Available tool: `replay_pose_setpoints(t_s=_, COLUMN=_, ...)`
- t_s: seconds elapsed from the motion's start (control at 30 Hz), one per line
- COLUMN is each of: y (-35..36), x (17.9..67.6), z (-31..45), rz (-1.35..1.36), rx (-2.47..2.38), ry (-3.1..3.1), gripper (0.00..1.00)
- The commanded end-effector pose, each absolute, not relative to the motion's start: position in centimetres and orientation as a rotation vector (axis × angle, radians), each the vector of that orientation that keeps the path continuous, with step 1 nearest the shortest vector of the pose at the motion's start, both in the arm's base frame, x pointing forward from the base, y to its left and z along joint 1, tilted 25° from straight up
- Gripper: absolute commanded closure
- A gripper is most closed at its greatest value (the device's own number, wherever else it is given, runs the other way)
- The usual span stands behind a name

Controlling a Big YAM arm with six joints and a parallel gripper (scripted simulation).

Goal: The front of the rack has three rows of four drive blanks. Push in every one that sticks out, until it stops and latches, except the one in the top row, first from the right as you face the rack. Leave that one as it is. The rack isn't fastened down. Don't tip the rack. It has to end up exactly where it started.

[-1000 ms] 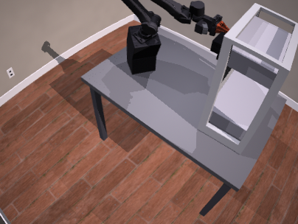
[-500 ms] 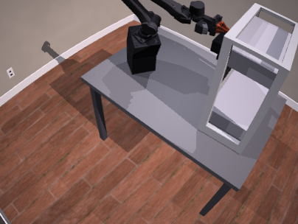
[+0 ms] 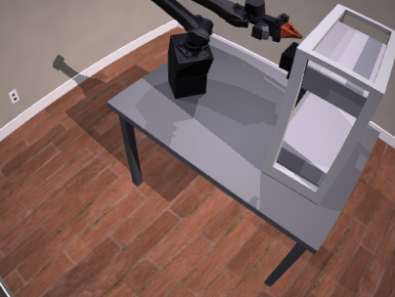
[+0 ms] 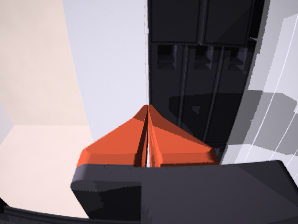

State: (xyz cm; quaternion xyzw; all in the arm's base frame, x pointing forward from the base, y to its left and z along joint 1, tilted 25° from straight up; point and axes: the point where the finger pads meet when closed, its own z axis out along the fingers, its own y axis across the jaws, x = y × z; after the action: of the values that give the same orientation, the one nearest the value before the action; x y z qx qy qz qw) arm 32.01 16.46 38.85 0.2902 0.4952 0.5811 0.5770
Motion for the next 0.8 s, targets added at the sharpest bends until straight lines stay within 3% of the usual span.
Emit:
replay_pose_setpoints(t_s=0.0, y=16.1, x=29.3, z=37.8, rz=1.35, rx=0.658, ry=1.183, gripper=1.0)
replay_pose_setpoints(t_s=0.33, y=15.1, x=25.9, z=36.5, rz=1.349, rx=0.657, ry=1.185, gripper=1.0)
replay_pose_setpoints(t_s=0.77, y=14.3, x=26.0, z=36.4, rz=1.338, rx=0.667, ry=1.175, gripper=1.0)
